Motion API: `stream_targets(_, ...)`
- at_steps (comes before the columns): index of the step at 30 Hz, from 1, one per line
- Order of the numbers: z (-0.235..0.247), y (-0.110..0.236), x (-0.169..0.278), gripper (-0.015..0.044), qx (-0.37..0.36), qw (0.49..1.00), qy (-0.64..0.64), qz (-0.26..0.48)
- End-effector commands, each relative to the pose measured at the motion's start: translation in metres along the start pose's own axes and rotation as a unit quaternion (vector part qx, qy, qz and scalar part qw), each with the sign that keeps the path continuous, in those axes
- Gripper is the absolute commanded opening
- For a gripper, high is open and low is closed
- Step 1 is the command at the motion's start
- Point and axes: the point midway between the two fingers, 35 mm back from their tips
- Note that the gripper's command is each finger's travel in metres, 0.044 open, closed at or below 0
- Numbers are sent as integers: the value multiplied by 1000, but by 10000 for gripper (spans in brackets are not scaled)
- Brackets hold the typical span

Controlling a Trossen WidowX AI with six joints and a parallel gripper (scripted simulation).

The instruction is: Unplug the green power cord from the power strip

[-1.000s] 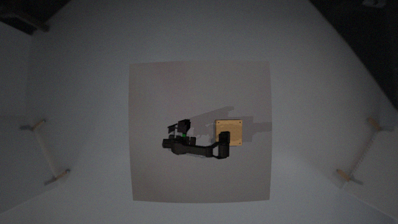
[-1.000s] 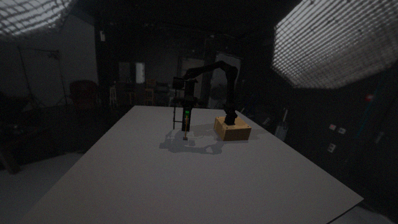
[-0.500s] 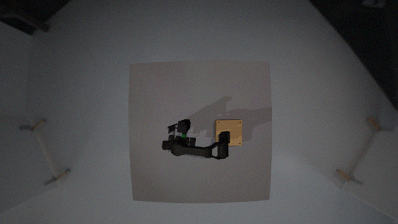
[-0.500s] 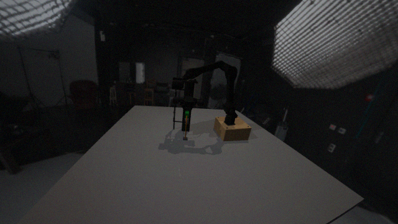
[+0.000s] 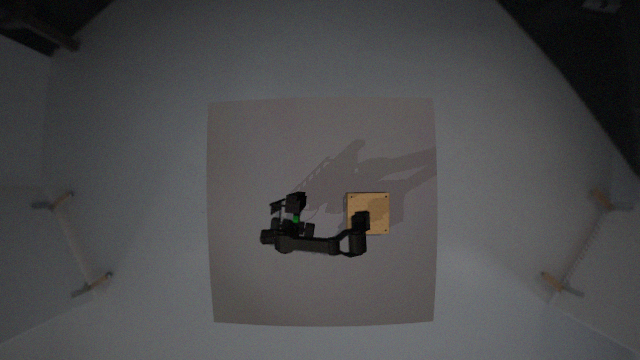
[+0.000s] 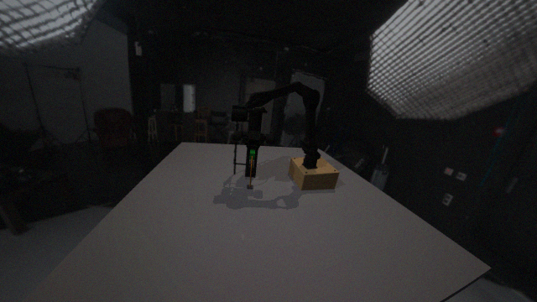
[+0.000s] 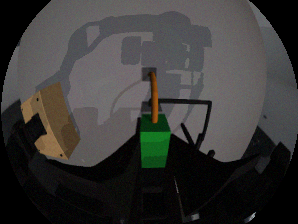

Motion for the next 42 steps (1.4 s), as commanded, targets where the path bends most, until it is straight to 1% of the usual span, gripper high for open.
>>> stream_targets(1, 0, 8, -45, 0, 6, 998, 28, -55)
stream_targets(7, 2, 10, -54, 0, 6, 998, 28, -55)
stream_targets(12, 4, 5, -37, 131, 6, 998, 29, -55)
stream_targets(20, 4, 5, -37, 341, 6, 998, 29, -55)
stream_targets(24, 1, 12, -58, 440, 6, 998, 28, -56)
stream_targets(27, 0, 21, -87, 440, 6, 998, 28, -57)
stream_targets(29, 1, 24, -95, 440, 6, 998, 28, -58)
stream_targets(42, 1, 24, -95, 440, 6, 998, 28, -58)
Point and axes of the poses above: the point midway between the two fingers, 35 mm back from their tips, its own y axis back along the fingers, its own z axis across the jaws, x = y × z, and after that the axes turned 6 degrees about y, right-handed
